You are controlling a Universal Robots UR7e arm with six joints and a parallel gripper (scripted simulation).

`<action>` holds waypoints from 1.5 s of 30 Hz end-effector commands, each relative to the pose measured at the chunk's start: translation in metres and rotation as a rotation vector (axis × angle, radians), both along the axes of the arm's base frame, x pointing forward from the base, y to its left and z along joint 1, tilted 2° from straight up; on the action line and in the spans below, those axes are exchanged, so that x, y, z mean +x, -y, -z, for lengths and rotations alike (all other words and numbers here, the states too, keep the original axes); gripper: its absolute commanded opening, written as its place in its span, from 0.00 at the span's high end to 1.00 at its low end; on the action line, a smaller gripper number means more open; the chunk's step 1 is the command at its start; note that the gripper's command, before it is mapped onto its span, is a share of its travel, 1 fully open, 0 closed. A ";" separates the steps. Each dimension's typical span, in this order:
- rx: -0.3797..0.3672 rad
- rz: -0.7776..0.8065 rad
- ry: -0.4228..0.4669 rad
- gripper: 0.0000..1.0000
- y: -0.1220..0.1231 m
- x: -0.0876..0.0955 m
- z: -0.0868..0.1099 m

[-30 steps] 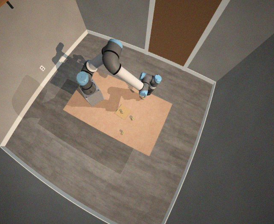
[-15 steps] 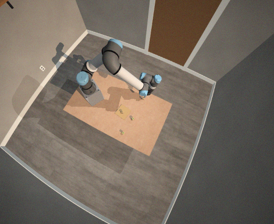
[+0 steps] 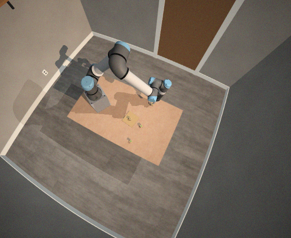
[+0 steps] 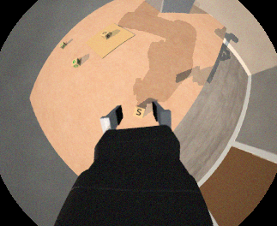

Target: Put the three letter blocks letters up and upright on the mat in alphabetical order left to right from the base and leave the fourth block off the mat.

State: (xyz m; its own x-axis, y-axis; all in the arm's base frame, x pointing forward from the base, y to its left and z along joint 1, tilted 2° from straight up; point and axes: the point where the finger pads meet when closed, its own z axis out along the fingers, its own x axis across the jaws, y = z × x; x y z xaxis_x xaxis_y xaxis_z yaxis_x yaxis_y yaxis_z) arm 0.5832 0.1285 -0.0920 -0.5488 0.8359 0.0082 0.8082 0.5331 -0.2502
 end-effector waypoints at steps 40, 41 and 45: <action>0.001 0.000 0.003 0.00 0.222 -0.175 0.004; 0.001 0.000 0.003 0.00 0.222 -0.175 0.004; 0.001 0.000 0.002 0.00 0.229 -0.186 0.004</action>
